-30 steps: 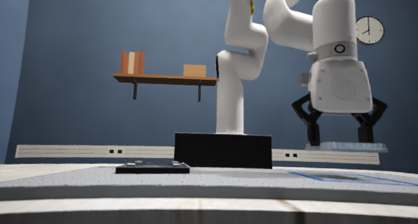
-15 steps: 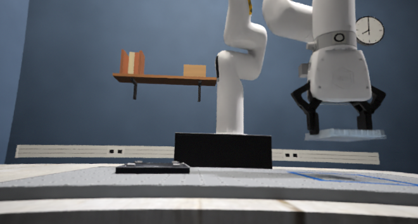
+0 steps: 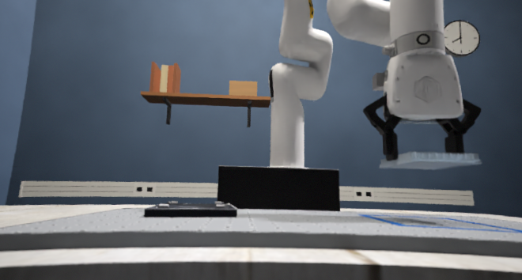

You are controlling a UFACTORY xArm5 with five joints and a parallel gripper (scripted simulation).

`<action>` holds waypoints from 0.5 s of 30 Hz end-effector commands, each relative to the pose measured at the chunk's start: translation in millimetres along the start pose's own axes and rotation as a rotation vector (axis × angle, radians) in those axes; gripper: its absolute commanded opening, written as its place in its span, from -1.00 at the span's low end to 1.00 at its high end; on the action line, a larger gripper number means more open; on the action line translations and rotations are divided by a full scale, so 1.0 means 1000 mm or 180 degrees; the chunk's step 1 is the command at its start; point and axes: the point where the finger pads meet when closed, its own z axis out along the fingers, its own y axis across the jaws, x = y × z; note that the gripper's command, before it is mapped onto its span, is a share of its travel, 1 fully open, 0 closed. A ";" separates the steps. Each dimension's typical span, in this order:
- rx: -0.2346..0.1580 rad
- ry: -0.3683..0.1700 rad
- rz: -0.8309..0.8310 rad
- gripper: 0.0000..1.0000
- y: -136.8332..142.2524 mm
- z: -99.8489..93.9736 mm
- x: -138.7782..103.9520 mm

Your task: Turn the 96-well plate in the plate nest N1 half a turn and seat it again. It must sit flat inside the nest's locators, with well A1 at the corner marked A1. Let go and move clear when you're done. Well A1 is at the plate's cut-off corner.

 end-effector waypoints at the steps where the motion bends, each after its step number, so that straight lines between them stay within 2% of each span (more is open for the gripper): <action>1: -0.0022 -0.0004 0.0000 -1.00 0.001 -0.001 -0.001; 7: -0.0022 -0.0004 0.0212 -1.00 -0.006 -0.002 -0.001; 15: -0.0021 -0.0001 0.1061 -1.00 -0.033 -0.002 0.000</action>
